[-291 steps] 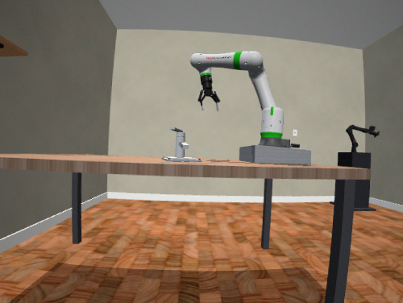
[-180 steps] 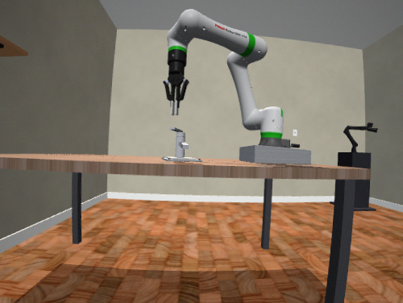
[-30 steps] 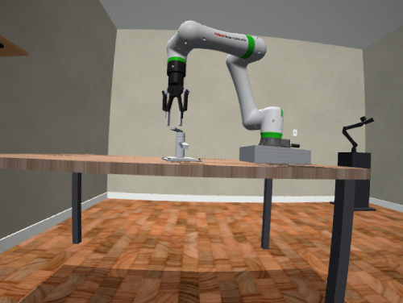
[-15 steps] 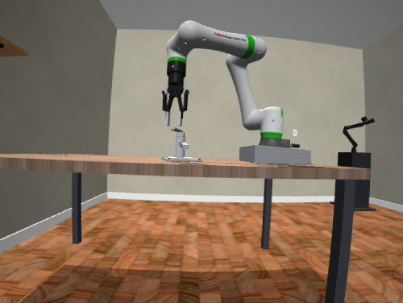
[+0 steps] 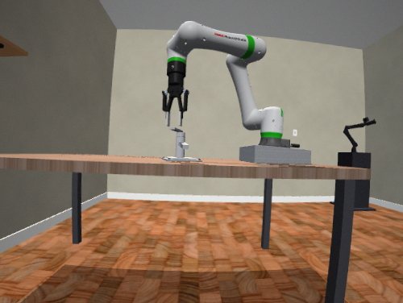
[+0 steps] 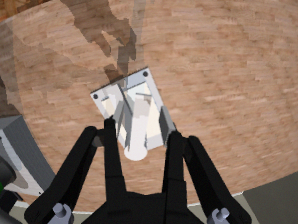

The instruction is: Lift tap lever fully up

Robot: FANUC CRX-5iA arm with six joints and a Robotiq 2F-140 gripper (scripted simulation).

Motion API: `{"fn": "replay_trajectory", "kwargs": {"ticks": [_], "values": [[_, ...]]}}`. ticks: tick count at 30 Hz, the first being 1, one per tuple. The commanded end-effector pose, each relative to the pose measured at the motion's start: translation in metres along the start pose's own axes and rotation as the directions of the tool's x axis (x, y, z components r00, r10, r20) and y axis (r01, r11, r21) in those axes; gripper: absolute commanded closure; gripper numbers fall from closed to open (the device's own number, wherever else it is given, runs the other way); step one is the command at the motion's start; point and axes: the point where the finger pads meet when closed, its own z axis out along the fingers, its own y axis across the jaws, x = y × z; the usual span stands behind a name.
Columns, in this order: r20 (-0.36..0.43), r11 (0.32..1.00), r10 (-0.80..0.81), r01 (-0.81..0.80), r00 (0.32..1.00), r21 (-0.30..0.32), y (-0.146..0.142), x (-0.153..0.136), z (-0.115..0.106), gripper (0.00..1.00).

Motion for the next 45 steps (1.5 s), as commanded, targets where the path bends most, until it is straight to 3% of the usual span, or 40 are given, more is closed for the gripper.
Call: {"fn": "replay_trajectory", "kwargs": {"ticks": [1, 45], "values": [[0.0, 1.0, 0.0, 0.0, 1.0, 0.0, 0.0, 0.0, 0.001, 0.63], [0.0, 1.0, 0.0, 0.0, 1.0, 0.0, 0.0, 0.0, 0.044, 0.63]]}}
